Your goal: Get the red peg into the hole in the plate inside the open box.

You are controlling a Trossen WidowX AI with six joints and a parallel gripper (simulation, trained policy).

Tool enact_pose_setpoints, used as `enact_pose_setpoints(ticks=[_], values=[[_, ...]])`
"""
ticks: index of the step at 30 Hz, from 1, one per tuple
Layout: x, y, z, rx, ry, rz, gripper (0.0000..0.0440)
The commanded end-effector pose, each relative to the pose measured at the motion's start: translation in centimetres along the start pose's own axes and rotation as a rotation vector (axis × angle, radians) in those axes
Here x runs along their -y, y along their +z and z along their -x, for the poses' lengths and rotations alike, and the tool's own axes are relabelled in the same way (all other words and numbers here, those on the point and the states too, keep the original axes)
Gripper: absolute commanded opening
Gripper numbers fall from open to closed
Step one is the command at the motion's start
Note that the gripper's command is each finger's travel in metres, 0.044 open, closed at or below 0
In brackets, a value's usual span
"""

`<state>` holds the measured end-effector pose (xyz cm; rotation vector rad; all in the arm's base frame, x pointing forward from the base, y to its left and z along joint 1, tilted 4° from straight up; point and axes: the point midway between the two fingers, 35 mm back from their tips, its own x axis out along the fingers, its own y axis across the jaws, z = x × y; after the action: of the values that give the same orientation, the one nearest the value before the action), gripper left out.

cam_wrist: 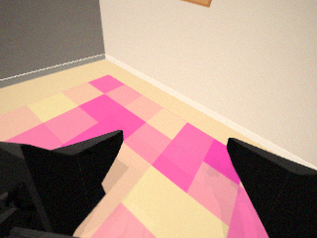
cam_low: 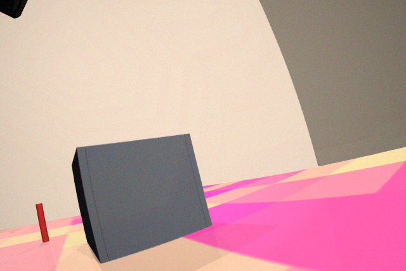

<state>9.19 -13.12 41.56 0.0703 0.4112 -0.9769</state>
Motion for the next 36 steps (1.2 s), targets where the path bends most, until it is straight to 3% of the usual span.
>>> enact_pose_setpoints(ticks=[1,20,36], values=[[-2.1,-0.5,-1.1,-0.046,0.093,-0.038,0.044],[-13.1,-4.8,-2.6,-0.38,0.483,-0.199,0.044],[-20.0,-11.1,-0.1,-0.781,0.613,-0.242,0.044]])
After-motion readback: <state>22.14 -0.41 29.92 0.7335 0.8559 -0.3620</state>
